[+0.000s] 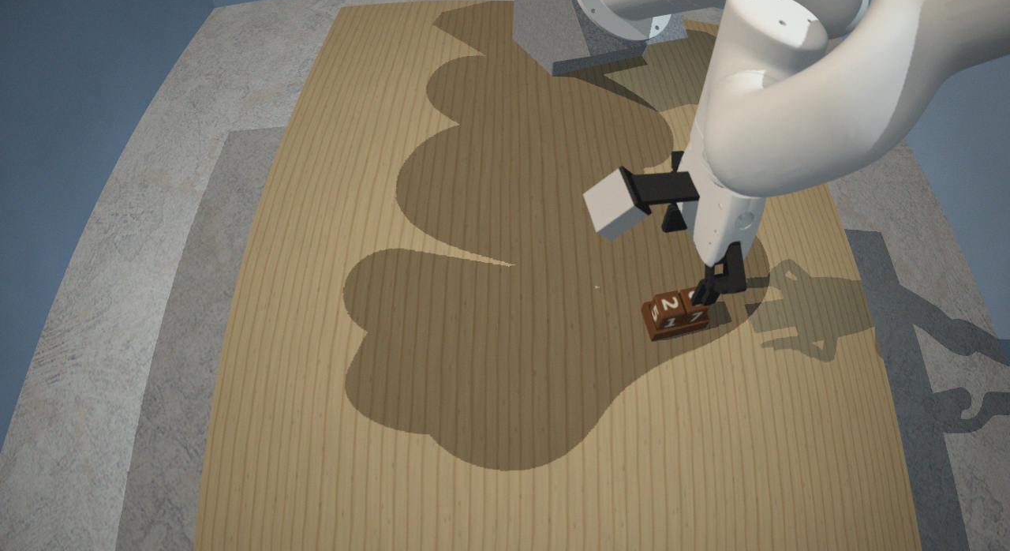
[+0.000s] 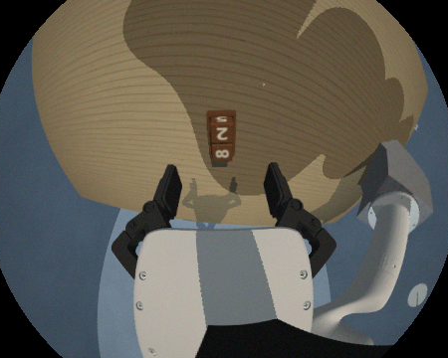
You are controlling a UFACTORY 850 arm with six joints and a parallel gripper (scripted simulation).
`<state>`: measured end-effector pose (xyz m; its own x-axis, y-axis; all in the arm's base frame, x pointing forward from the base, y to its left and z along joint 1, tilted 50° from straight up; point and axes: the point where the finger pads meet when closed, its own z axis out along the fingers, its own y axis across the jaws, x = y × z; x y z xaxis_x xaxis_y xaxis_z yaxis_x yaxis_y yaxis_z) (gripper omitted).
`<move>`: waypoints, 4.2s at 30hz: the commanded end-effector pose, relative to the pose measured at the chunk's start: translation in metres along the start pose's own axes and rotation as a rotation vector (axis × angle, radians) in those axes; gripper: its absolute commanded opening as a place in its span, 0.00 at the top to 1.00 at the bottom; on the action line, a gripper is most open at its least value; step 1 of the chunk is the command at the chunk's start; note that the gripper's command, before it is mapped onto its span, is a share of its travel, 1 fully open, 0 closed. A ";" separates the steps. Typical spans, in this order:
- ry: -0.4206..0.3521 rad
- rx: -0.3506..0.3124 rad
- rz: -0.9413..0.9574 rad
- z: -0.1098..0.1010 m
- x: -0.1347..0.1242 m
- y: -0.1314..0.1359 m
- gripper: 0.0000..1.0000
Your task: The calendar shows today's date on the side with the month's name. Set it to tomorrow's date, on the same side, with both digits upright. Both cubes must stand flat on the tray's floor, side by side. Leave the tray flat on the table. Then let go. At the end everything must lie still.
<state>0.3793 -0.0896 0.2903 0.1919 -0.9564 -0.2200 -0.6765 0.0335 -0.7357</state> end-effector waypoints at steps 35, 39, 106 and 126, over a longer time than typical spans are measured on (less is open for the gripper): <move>0.001 0.001 0.000 -0.063 0.000 0.000 0.00; 0.001 0.001 0.000 -0.069 0.000 0.000 0.00; 0.001 0.001 0.000 -0.070 0.000 0.000 0.00; 0.001 0.001 0.000 -0.070 0.000 0.000 0.00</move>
<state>0.3299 -0.1097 0.3348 0.1919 -0.9564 -0.2201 -0.6765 0.0336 -0.7357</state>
